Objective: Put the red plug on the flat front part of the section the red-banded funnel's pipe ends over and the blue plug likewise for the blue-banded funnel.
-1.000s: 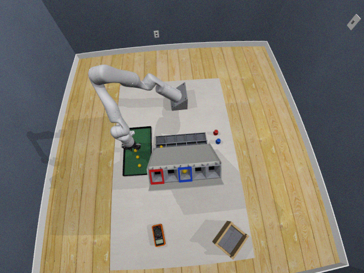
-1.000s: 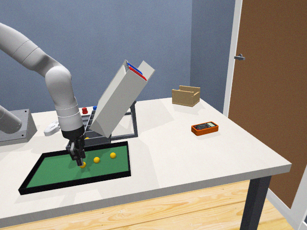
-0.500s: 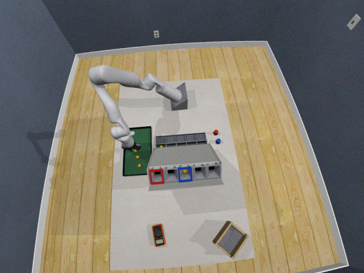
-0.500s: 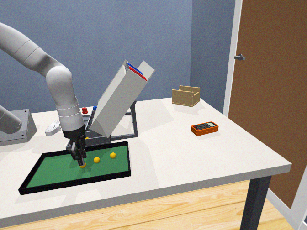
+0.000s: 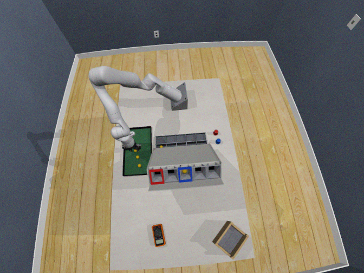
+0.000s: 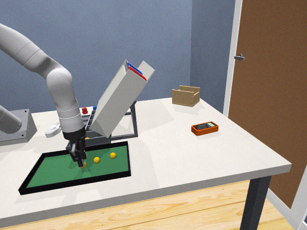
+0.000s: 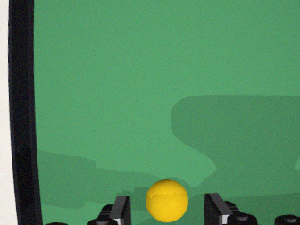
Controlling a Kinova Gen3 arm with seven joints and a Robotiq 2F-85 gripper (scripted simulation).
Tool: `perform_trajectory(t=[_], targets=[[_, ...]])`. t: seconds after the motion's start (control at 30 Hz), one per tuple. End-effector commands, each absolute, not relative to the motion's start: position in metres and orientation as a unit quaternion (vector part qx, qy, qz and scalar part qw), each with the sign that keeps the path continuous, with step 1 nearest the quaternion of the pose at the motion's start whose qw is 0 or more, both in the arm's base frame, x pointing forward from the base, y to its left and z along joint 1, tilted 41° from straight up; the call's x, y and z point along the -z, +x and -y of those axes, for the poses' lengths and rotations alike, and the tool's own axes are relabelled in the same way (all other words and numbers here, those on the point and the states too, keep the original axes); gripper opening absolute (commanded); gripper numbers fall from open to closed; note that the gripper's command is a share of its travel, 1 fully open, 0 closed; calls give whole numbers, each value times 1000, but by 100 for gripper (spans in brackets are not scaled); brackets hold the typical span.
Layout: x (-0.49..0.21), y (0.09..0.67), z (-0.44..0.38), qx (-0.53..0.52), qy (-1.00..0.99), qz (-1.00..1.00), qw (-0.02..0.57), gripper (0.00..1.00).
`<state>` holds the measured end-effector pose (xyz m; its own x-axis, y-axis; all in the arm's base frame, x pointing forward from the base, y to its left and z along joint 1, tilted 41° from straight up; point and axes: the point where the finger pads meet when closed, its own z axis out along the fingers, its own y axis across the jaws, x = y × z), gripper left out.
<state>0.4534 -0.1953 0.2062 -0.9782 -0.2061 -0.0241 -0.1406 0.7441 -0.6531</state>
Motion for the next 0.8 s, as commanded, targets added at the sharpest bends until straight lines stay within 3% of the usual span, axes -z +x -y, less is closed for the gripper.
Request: perform_trajectory(t=[0.0,0.77], targets=[[-205,454,196,346,-94,-932,49,50],[-196,456,204,345,-96,-932,49,50]])
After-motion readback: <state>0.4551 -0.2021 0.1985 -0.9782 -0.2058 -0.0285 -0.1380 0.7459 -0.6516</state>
